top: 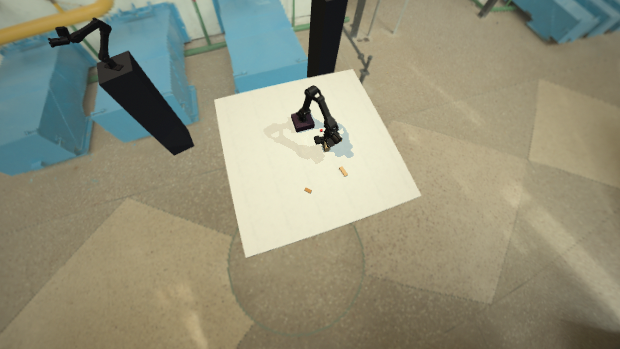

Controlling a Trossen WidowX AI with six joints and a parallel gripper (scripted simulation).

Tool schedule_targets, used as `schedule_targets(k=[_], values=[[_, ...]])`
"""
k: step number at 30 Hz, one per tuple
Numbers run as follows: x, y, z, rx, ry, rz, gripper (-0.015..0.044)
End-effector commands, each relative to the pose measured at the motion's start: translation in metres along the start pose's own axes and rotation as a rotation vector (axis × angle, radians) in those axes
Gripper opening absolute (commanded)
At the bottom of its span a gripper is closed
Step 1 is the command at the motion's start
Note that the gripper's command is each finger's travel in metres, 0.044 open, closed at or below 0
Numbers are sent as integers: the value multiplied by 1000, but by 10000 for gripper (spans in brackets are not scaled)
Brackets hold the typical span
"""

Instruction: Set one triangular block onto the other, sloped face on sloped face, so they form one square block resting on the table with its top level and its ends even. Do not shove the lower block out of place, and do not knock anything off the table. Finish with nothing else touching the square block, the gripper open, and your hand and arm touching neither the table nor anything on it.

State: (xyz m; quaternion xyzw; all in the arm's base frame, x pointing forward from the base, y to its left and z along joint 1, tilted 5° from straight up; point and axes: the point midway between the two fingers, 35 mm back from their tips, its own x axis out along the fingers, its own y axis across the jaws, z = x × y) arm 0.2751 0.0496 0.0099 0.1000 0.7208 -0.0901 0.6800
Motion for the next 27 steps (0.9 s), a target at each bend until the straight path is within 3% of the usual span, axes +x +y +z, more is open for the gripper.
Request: schedule_targets(k=[1, 24, 27], values=[[0, -1, 1, -5, -3, -4, 0], [2, 0, 1, -5, -1, -7, 0], [2, 0, 1, -2, 0, -2, 79]])
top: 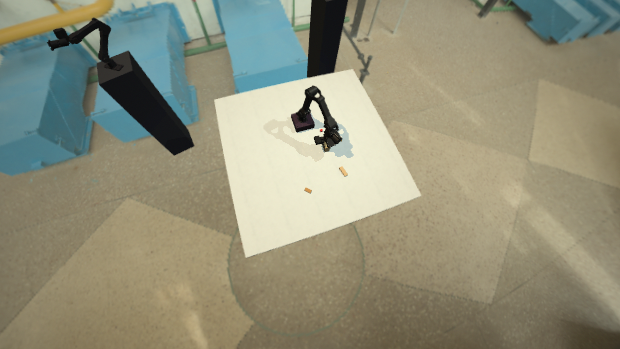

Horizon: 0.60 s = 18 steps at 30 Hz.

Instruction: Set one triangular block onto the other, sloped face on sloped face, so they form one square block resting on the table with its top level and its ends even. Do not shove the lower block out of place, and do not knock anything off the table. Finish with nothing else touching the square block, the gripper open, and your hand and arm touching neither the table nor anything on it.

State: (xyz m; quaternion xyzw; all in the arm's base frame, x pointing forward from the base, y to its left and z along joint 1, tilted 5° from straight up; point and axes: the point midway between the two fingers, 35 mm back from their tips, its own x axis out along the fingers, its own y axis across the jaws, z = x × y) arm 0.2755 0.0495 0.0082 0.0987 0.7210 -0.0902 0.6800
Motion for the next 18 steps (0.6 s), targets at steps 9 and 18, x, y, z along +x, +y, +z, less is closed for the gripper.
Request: schedule_targets(k=[9, 18], values=[[0, 0, 0, 0, 0, 0, 315], [0, 0, 0, 0, 0, 0, 440]])
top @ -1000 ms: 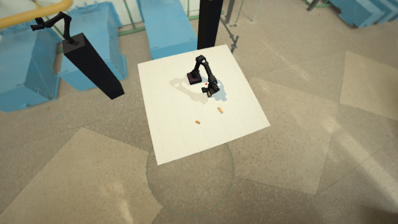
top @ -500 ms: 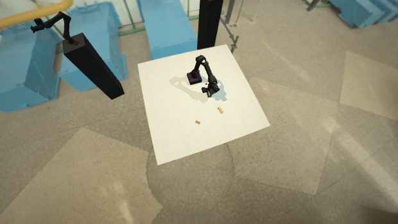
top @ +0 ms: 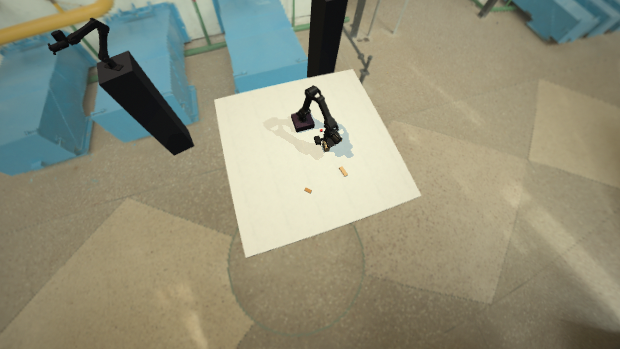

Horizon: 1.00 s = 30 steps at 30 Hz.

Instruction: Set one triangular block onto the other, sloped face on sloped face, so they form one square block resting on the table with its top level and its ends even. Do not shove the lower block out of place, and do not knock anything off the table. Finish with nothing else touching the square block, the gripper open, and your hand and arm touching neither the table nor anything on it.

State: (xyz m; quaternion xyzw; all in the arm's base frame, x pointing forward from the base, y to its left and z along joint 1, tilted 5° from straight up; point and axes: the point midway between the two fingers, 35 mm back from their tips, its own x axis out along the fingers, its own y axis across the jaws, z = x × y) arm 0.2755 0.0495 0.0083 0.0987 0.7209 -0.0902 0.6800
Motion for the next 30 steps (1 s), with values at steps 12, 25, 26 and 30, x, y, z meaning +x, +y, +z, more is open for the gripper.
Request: schedule_targets(k=[12, 25, 26, 30], values=[[-99, 1, 2, 0, -1, 0, 440], [-107, 2, 5, 4, -26, 12, 440], [-107, 2, 5, 4, -26, 12, 440], [-107, 2, 5, 4, -26, 12, 440]])
